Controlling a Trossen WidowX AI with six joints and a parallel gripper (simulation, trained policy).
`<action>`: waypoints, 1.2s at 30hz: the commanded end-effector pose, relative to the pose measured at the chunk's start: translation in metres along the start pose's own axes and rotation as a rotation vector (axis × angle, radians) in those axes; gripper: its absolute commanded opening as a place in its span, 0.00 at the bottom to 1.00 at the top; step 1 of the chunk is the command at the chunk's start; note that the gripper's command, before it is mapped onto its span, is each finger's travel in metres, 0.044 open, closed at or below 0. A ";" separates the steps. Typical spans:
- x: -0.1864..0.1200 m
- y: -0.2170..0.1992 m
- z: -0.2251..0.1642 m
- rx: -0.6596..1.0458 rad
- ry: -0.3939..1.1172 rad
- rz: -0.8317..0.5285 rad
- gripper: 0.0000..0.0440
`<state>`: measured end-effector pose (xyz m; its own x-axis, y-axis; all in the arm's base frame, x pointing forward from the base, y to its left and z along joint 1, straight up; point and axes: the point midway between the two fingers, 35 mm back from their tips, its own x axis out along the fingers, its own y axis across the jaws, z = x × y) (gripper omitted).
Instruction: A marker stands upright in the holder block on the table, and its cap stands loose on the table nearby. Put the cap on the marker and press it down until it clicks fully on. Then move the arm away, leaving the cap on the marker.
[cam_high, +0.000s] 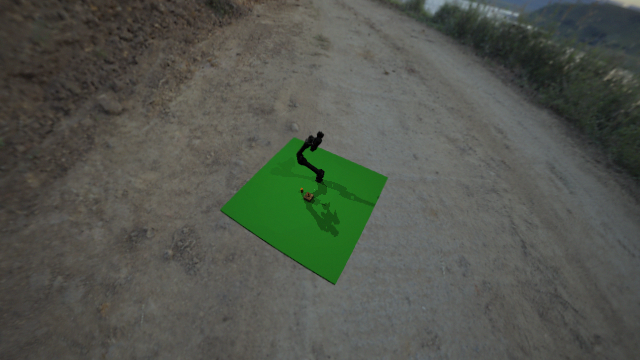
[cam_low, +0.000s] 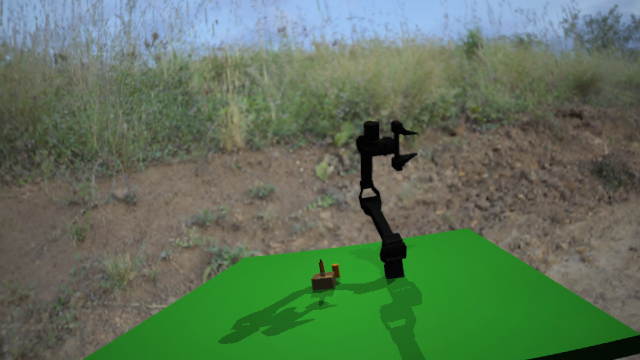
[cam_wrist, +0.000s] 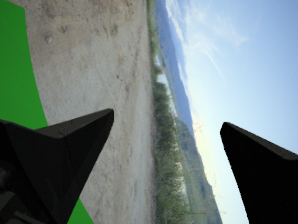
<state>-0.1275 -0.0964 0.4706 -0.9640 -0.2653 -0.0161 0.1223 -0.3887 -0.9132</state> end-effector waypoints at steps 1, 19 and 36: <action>0.000 0.000 -0.003 0.005 0.009 -0.001 0.85; 0.002 -0.005 -0.056 0.019 0.186 -0.021 0.58; -0.005 -0.007 -0.105 -0.011 0.343 -0.021 0.65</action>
<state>-0.1478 -0.0074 0.4393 -0.9922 0.0364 -0.1195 0.0970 -0.3789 -0.9203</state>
